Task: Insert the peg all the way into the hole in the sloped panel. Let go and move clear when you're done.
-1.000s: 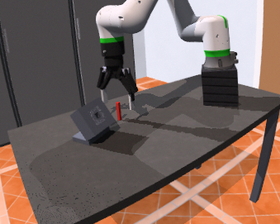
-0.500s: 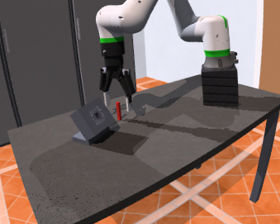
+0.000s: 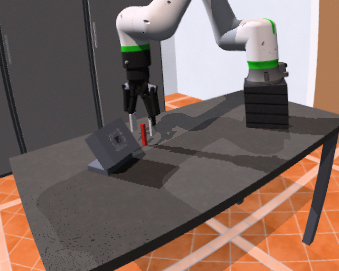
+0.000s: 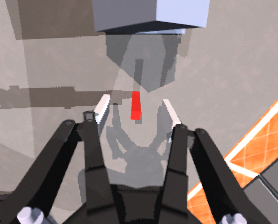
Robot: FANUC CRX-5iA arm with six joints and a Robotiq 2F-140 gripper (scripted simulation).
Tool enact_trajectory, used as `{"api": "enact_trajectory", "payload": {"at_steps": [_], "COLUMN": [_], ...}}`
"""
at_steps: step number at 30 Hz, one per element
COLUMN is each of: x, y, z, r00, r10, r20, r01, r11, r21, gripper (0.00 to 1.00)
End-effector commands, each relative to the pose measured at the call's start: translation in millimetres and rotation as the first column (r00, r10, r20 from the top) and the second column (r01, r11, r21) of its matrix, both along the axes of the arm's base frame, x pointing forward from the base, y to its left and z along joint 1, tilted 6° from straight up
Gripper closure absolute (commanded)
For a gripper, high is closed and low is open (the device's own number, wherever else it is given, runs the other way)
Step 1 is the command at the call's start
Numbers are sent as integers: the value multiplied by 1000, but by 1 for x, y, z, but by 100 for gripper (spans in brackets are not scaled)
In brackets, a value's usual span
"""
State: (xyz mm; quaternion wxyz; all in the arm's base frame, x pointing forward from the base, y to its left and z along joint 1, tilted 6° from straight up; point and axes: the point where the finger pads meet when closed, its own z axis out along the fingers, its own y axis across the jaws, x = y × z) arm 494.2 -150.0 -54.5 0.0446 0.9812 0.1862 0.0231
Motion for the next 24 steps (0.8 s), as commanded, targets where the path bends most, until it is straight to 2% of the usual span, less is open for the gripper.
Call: {"api": "enact_trajectory", "payload": {"at_steps": [1, 4, 6, 21, 24], "x": [0, 0, 0, 0, 0], "y": [0, 0, 0, 0, 0], "z": [0, 0, 0, 0, 0], "r00": [1000, 1000, 1000, 1000, 1000], "r10": [0, 0, 0, 0, 0], "r20": [0, 0, 0, 0, 0], "r01": [0, 0, 0, 0, 0], "r11": [1000, 1000, 1000, 1000, 1000], "r21": [0, 0, 0, 0, 0], "gripper": [52, 57, 57, 84, 86]}}
